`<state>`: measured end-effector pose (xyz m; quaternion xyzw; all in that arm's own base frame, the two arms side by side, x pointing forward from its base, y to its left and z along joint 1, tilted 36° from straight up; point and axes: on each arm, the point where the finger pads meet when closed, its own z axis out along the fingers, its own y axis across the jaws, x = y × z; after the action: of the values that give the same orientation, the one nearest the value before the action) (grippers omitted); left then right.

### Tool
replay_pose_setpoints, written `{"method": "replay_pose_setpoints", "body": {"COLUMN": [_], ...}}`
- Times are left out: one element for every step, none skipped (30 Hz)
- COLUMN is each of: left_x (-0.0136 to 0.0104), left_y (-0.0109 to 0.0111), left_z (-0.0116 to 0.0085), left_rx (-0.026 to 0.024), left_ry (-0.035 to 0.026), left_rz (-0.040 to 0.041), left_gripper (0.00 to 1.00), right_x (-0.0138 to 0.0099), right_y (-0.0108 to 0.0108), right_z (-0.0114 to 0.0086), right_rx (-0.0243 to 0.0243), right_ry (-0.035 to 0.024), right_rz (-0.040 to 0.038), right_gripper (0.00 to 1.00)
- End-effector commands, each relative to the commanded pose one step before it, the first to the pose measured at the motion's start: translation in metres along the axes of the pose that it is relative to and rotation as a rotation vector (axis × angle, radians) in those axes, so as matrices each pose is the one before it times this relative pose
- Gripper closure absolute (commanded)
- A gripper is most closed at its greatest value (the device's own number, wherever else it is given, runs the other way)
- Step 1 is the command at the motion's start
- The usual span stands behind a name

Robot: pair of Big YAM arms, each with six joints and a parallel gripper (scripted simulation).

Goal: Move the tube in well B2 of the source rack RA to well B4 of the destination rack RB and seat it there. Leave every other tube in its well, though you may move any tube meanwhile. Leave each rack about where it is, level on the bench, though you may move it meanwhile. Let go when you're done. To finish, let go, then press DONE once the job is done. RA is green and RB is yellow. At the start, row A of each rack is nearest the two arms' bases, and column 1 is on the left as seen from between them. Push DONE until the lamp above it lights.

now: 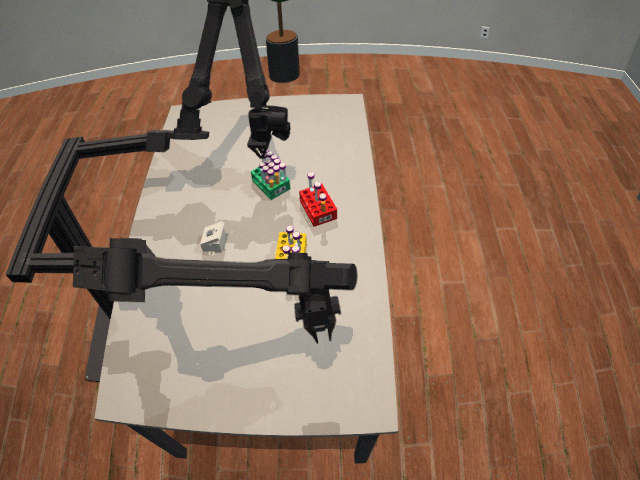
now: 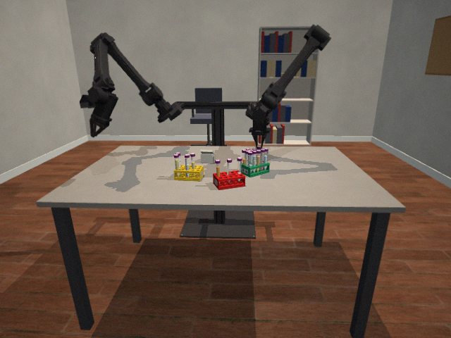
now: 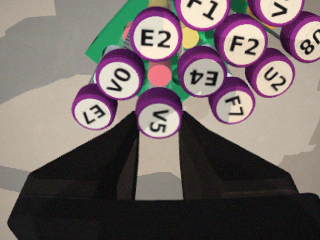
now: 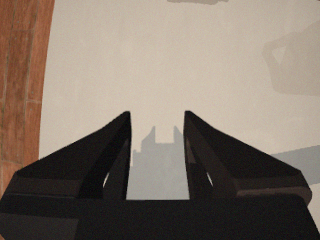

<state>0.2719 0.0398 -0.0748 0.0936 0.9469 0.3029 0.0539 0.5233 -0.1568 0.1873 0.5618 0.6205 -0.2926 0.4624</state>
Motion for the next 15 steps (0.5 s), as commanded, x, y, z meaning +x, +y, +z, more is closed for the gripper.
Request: {"method": "replay_pose_setpoints", "body": {"left_x": [-0.01646,-0.00035,-0.0003,-0.00019,-0.00005,0.00328,0.00213,0.0,0.0,0.00005,0.0003,-0.00036,-0.00121,-0.00187,-0.00227], "left_y": [0.00022,0.00004,0.00004,0.00004,0.00003,-0.0002,-0.00012,0.0,0.0,0.0,-0.00001,0.00002,0.00006,0.00011,0.00014], "left_z": [-0.01327,-0.00131,-0.0013,-0.00128,-0.00125,-0.00061,-0.00079,0.0,0.0,-0.00118,-0.00093,-0.00108,-0.00128,-0.00145,-0.00156], "left_rx": [0.00043,0.00001,0.00001,0.00002,0.00002,-0.00028,-0.00018,0.0,0.0,0.00002,0.0,0.00007,0.0002,0.00029,0.00032], "left_ry": [-0.03351,-0.00021,-0.00021,-0.0002,-0.00018,0.00434,0.00266,0.0,0.0,-0.00023,0.00014,-0.00069,-0.00176,-0.0026,-0.00309], "left_rz": [-0.02154,-0.00017,-0.00016,-0.00016,-0.00015,0.00311,0.0019,0.0,0.0,-0.00019,0.00009,-0.00051,-0.00128,-0.0019,-0.00225], "left_gripper": [1.0,1.0,1.0,1.0,1.0,1.0,1.0,1.0,1.0,1.0,1.0,1.0,1.0,1.0,1.0], "right_x": [-0.00946,0.0,0.0,0.0,0.0,0.0,0.0,0.0,0.0,0.0,0.0,0.0,0.0,0.0,0.0], "right_y": [0.00907,0.0,0.0,0.0,0.0,0.0,0.0,0.0,0.0,0.0,0.0,0.0,0.0,0.0,0.0], "right_z": [-0.00458,0.0,0.0,0.0,0.0,0.0,0.0,0.0,0.0,0.0,0.0,0.0,0.0,0.0,0.0], "right_rx": [-0.01524,0.0,0.0,0.0,0.0,0.0,0.0,0.0,0.0,0.0,0.0,0.0,0.0,0.0,0.0], "right_ry": [-0.00572,0.0,0.0,0.0,0.0,0.0,0.0,0.0,0.0,0.0,0.0,0.0,0.0,0.0,0.0], "right_rz": [0.0237,0.0,0.0,0.0,0.0,0.0,0.0,0.0,0.0,0.0,0.0,0.0,0.0,0.0,0.0], "right_gripper": [0.7,0.7,0.7,0.7,0.7,0.7,0.7,0.7,0.7,0.7,0.7,0.7,0.7,0.7,0.7]}}
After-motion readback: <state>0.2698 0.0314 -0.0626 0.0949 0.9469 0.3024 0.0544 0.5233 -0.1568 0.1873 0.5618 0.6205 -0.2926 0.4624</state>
